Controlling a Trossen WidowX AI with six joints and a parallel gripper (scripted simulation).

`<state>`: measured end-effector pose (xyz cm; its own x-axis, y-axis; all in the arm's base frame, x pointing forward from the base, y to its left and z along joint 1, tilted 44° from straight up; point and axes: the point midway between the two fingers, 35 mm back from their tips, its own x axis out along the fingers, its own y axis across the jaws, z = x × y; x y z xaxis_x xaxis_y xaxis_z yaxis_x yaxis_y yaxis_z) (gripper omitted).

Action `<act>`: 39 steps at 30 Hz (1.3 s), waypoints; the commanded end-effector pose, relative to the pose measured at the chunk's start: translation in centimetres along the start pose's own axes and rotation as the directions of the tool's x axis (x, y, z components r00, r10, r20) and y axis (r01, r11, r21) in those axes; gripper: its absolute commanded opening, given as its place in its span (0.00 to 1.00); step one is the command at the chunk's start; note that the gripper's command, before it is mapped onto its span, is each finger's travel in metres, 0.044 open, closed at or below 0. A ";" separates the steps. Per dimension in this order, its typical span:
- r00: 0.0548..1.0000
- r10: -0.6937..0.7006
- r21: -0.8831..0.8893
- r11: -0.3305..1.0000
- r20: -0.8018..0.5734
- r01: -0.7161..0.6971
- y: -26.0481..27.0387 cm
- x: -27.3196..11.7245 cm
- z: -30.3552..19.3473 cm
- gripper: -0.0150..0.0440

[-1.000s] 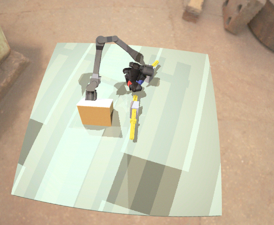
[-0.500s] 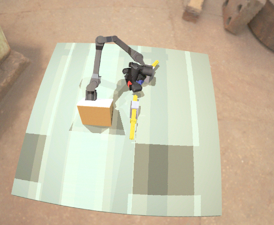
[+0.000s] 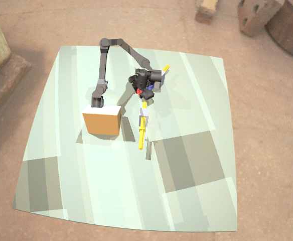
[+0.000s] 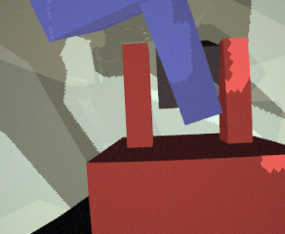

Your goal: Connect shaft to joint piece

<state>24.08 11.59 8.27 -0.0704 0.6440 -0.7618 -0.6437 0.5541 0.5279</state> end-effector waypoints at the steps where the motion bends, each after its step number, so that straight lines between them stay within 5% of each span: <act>1: 1.000 -0.005 -0.067 0.998 0.030 0.007 -0.3 0.1 0.0 0.25; 39: 0.970 0.087 -0.581 0.811 0.229 0.065 -2.8 1.2 0.9 0.25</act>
<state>26.24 11.19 6.34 0.0508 0.7766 -0.6280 -0.9560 0.2198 0.1945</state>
